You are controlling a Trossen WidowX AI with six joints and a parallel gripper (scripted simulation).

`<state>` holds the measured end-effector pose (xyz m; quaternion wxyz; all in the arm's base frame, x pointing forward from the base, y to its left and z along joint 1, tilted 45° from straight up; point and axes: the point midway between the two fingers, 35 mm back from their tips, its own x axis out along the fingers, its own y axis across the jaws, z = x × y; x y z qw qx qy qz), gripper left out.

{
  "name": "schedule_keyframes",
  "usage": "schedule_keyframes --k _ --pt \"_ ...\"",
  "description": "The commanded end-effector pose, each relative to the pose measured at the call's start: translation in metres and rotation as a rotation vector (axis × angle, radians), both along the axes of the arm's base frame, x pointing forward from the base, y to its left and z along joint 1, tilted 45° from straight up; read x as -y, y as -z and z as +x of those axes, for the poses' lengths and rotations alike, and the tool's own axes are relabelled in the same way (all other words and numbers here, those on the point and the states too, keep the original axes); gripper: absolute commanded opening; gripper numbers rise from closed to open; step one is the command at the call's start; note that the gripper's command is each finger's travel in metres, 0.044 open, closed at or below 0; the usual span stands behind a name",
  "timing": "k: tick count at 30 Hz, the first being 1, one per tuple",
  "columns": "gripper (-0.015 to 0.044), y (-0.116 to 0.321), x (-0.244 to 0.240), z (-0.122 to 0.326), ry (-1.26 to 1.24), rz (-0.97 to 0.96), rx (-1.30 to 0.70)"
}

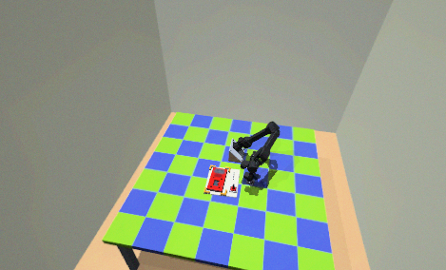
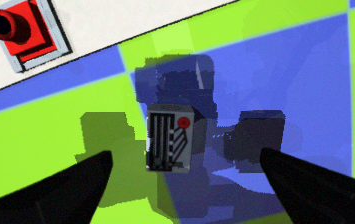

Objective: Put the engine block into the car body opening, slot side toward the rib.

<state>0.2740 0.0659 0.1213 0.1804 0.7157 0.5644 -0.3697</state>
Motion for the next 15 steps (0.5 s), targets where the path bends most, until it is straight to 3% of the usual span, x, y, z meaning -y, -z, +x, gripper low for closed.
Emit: schedule_keyframes --k 1,15 --pt "0.0440 -0.004 0.002 0.003 0.041 0.039 -0.042" --pt "0.0440 0.007 -0.006 0.013 0.041 0.040 -0.041"
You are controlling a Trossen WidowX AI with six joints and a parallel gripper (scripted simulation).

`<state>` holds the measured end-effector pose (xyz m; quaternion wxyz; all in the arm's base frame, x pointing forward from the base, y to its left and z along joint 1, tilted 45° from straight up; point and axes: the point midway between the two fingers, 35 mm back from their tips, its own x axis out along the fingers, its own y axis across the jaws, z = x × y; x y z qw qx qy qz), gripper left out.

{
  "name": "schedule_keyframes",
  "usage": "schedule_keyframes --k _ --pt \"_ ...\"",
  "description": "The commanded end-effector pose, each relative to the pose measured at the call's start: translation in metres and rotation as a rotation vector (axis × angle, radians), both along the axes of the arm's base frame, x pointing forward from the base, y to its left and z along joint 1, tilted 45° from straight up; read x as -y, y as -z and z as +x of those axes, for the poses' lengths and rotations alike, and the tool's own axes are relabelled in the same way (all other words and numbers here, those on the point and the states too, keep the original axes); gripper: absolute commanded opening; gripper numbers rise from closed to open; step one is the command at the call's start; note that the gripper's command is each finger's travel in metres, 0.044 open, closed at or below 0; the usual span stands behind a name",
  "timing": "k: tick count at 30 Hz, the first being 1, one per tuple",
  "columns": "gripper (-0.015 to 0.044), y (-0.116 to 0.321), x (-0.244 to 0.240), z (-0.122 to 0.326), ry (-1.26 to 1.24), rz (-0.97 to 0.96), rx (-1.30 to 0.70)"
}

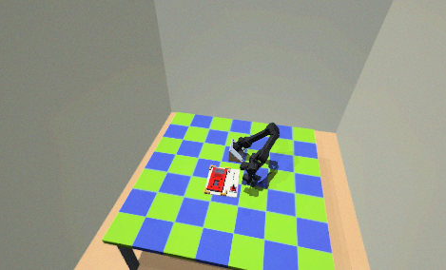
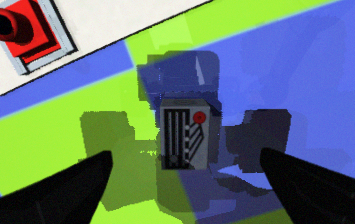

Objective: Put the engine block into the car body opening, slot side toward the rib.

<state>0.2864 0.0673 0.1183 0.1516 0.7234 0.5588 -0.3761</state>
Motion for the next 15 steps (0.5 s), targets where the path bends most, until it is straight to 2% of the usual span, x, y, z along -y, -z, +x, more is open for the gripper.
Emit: schedule_keyframes --k 1,15 --pt "0.0440 0.005 -0.005 0.001 0.001 0.007 -0.007" --pt "0.0440 0.020 -0.020 0.003 0.001 0.008 -0.007"
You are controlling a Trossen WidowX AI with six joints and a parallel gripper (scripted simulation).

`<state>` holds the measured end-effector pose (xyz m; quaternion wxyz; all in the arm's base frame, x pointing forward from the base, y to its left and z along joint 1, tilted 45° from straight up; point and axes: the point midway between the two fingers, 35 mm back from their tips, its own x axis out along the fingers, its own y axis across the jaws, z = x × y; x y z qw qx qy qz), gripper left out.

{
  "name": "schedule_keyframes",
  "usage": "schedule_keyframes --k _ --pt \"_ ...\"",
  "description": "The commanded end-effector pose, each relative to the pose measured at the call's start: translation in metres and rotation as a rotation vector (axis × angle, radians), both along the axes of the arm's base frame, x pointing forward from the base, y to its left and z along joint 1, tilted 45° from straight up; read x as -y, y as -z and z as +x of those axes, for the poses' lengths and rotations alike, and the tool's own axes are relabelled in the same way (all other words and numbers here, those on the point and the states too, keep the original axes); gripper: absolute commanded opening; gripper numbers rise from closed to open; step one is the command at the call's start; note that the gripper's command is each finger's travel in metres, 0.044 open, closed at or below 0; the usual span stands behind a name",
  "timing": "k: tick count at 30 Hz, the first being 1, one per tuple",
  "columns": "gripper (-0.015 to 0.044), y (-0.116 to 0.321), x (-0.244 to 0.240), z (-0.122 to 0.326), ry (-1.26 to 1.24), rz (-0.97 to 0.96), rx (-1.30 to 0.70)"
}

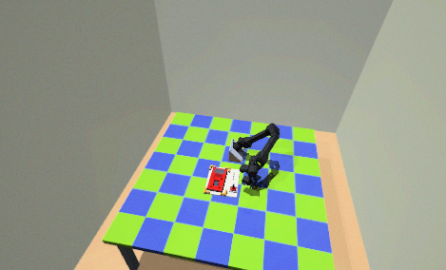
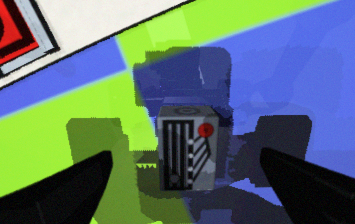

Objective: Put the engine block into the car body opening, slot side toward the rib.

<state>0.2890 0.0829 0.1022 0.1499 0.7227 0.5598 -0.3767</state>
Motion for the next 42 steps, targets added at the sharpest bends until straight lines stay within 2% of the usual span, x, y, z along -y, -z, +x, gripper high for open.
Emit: schedule_keyframes --k 1,5,17,23,26,42 --pt "0.0440 0.005 -0.006 0.000 0.002 0.006 -0.003" --pt "0.0440 0.007 -0.008 0.000 0.002 0.006 -0.003" --pt "0.0125 0.007 -0.008 0.000 0.002 0.006 -0.003" --pt "0.0085 0.007 -0.008 0.000 0.002 0.006 -0.003" --pt "0.0006 0.006 -0.007 0.001 0.002 0.005 -0.003" --pt "0.0000 -0.026 0.030 0.003 0.003 -0.008 -0.005"
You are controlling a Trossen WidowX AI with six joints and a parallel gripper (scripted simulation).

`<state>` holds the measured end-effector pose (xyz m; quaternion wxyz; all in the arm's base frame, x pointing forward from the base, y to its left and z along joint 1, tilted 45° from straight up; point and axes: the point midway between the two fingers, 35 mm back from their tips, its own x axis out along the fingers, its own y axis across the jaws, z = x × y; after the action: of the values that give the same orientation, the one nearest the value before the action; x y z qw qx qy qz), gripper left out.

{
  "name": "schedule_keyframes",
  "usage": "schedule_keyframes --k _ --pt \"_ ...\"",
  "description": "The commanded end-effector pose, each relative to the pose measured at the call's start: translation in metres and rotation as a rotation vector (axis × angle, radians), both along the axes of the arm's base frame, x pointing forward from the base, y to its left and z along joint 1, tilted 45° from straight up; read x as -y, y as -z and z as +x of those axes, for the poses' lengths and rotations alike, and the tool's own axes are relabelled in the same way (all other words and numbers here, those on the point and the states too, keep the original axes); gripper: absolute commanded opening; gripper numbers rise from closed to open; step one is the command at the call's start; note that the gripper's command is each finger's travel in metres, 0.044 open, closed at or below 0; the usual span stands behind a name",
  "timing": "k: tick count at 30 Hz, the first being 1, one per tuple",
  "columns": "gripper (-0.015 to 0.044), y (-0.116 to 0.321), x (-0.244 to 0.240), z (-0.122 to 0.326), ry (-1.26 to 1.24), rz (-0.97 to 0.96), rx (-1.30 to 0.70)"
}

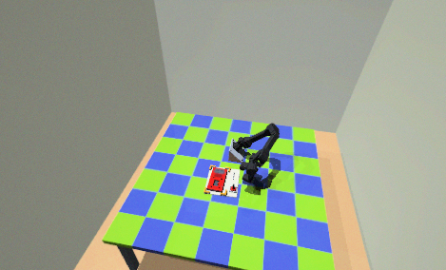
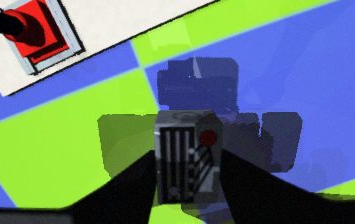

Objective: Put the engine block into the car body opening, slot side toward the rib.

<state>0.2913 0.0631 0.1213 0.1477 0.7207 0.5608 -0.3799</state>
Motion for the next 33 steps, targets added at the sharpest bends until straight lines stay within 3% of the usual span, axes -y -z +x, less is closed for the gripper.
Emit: schedule_keyframes --k 1,23,33 --pt "0.0000 -0.009 0.012 0.001 0.004 -0.008 0.004" --pt "0.0000 -0.059 0.058 -0.012 0.003 0.001 0.003" --pt "0.0000 -0.050 0.068 -0.003 -0.086 -0.011 0.090"
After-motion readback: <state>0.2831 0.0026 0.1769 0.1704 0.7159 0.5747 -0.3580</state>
